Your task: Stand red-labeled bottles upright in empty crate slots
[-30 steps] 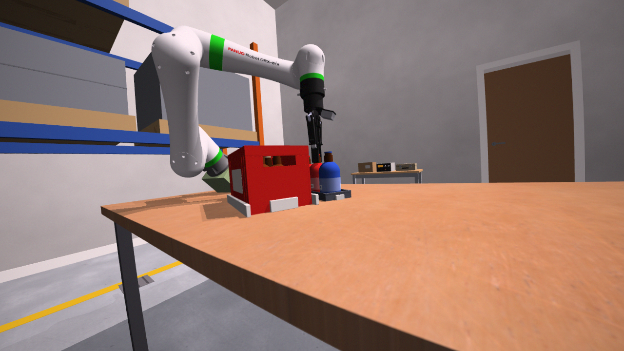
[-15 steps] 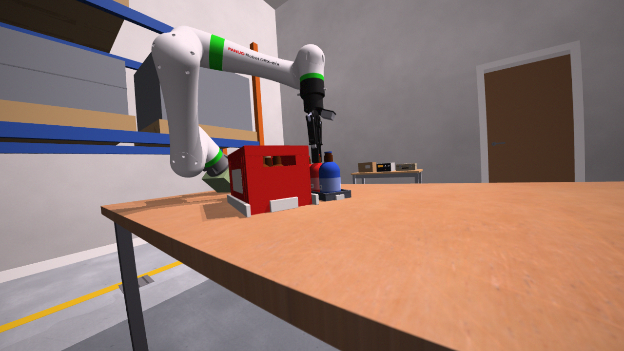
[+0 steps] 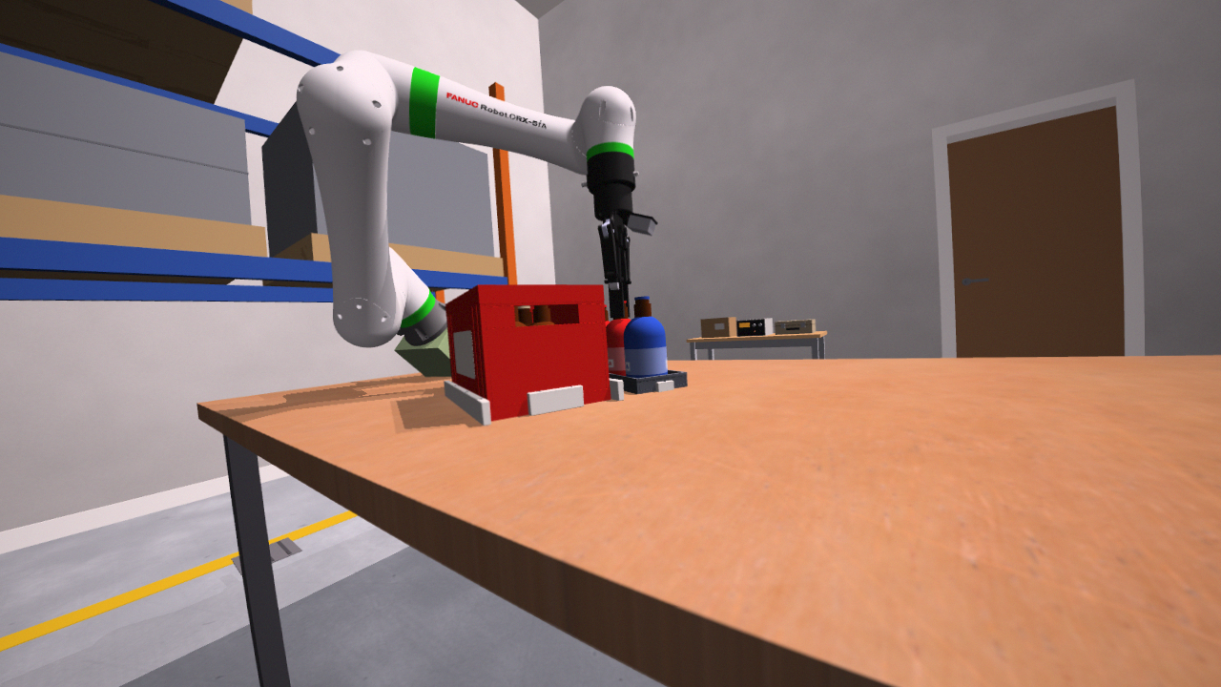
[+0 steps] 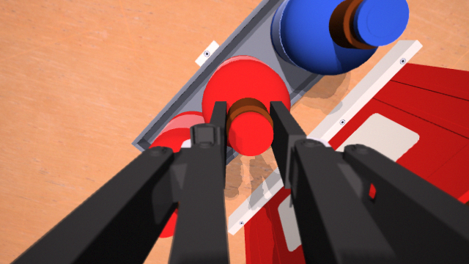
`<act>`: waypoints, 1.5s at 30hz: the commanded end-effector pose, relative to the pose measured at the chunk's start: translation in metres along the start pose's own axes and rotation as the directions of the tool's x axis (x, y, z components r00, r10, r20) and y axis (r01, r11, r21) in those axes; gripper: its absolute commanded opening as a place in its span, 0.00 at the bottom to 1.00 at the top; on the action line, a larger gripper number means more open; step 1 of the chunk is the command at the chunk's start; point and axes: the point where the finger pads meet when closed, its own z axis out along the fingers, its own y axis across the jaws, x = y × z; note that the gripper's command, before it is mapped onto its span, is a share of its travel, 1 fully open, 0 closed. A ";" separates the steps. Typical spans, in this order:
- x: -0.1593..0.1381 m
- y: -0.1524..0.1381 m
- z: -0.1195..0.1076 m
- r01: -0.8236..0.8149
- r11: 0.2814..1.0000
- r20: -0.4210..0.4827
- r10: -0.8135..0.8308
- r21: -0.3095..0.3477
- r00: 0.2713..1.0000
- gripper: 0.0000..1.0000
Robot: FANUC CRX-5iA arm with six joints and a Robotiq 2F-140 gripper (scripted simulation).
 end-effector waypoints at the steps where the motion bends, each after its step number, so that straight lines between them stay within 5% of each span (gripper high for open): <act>1: 0.001 0.000 -0.002 0.000 1.000 -0.003 0.000 0.000 1.000 0.10; 45: 0.001 0.000 -0.020 0.000 1.000 -0.003 0.000 0.000 1.000 0.10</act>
